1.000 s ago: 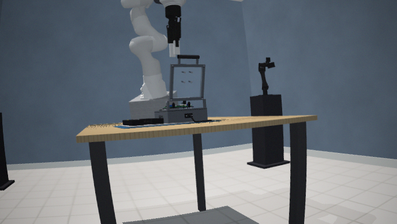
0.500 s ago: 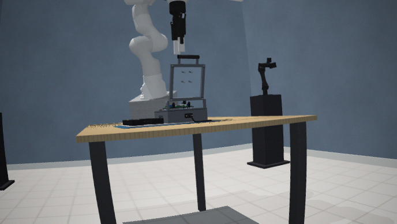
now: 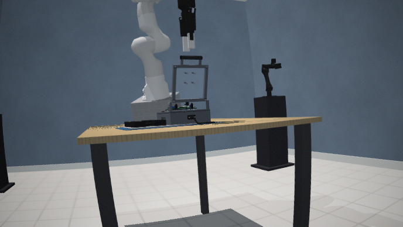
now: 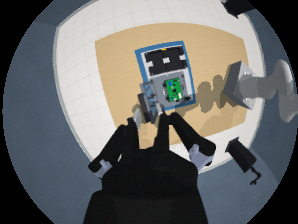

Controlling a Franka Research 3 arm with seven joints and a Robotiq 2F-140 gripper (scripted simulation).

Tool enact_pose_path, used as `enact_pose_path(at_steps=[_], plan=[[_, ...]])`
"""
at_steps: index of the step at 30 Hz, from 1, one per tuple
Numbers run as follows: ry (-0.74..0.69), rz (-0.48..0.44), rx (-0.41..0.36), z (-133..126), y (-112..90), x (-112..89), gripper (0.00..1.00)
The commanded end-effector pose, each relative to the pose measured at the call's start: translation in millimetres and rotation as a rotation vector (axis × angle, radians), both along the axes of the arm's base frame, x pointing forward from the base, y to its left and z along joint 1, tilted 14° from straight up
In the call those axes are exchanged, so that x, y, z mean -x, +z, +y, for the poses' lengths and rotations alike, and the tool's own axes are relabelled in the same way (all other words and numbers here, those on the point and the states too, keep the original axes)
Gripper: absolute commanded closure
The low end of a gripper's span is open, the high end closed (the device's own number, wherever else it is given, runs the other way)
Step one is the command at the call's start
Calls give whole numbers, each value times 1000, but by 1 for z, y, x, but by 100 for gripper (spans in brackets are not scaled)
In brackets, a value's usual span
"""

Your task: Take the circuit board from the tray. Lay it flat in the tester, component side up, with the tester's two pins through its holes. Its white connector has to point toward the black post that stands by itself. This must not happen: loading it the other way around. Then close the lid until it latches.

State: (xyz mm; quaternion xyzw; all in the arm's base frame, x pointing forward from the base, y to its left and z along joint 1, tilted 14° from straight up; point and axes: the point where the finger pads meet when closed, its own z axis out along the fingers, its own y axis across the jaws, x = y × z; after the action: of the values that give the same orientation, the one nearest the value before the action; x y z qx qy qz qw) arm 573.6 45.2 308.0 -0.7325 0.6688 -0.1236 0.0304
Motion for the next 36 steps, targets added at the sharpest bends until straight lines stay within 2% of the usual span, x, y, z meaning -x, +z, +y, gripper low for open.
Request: enact_pose_path(at_steps=[1, 6, 36], plan=[[13, 12, -1, 2, 1, -8, 70], [13, 12, -1, 3, 3, -15, 70], [13, 12, -1, 3, 1, -16, 70]])
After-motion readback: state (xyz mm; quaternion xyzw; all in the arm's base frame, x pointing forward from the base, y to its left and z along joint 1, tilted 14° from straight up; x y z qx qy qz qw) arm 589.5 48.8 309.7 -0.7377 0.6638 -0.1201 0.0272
